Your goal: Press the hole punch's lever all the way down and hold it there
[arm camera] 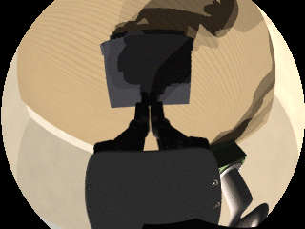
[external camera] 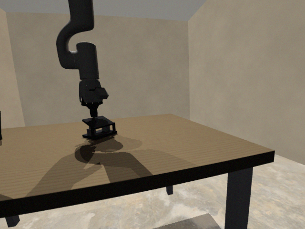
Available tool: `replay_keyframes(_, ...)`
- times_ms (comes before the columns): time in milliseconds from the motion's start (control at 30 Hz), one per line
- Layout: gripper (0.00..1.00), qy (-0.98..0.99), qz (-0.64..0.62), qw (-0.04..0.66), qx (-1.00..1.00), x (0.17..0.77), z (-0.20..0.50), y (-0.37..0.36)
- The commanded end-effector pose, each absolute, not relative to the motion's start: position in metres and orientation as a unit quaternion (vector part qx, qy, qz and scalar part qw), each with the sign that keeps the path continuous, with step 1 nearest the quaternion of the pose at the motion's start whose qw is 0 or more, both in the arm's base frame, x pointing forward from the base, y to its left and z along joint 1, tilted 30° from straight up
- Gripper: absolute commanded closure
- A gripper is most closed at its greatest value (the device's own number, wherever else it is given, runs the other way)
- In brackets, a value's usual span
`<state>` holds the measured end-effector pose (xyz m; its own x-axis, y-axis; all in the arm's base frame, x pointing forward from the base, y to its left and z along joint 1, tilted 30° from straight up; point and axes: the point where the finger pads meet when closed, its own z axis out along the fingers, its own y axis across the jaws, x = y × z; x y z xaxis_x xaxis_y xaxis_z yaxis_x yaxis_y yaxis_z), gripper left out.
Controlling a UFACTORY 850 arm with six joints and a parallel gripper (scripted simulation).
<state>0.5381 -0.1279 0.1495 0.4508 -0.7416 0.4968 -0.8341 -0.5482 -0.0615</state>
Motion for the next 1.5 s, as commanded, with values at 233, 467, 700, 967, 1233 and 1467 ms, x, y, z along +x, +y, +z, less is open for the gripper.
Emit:
replay_keyframes(233, 1.0, -0.465, 0.241, 0.096, 0.846, 0.539, 0.15, -0.128)
replay_keyframes(467, 1.0, -0.465, 0.241, 0.096, 0.846, 0.541, 0.143, -0.131)
replay_keyframes(700, 1.0, -0.465, 0.241, 0.096, 0.846, 0.542, 0.141, -0.132)
replay_keyframes(967, 1.0, -0.465, 0.241, 0.096, 0.846, 0.542, 0.141, -0.132)
replay_keyframes(1233, 1.0, -0.465, 0.241, 0.096, 0.846, 0.542, 0.14, -0.132)
replay_keyframes(1467, 1.0, -0.465, 0.241, 0.096, 0.846, 0.545, 0.133, -0.135)
